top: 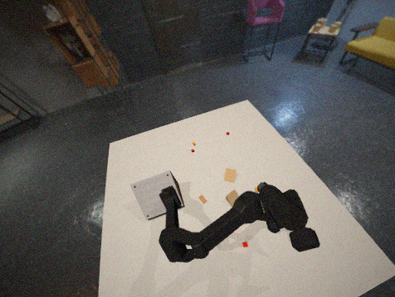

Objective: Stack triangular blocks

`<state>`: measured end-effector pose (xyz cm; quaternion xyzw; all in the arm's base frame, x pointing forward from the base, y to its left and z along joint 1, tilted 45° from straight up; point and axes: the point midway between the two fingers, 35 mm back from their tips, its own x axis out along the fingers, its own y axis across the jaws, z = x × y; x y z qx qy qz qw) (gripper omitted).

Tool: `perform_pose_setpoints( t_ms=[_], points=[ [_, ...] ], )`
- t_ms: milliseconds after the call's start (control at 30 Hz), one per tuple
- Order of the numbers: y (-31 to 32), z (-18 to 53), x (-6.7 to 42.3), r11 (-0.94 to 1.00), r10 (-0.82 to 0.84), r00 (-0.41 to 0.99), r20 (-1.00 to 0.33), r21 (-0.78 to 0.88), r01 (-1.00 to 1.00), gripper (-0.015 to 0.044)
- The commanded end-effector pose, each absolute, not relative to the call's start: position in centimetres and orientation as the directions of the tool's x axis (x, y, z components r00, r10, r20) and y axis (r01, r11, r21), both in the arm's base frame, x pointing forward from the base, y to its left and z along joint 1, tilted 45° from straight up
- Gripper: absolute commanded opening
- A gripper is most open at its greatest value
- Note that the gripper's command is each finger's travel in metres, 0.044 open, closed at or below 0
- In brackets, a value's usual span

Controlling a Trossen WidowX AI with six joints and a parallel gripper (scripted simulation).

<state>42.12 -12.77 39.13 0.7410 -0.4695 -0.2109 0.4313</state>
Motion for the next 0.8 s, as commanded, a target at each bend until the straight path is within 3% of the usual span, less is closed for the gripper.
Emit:
perform_pose_setpoints(
  t_ms=[0, 233, 400, 633, 767],
  points=[
    [-12.7, 38.9, 42.2, -0.188, -0.877, 0.472, 0.086, 0.844, -0.502, 0.0426],
    [-10.1, 28.2, 44.6, -0.176, -0.855, 0.499, -0.142, 0.984, -0.021, 0.0440],
    [-8.0, 19.9, 43.5, -0.122, -0.846, 0.440, -0.301, 0.913, 0.389, 0.0440],
    [-5.9, 10.8, 38.4, 0.006, -0.866, 0.271, -0.421, 0.534, 0.846, 0.0440],
    [-5.2, 7.2, 33.4, 0.096, -0.904, 0.135, -0.405, 0.114, 0.989, 0.0440]
  ],
)
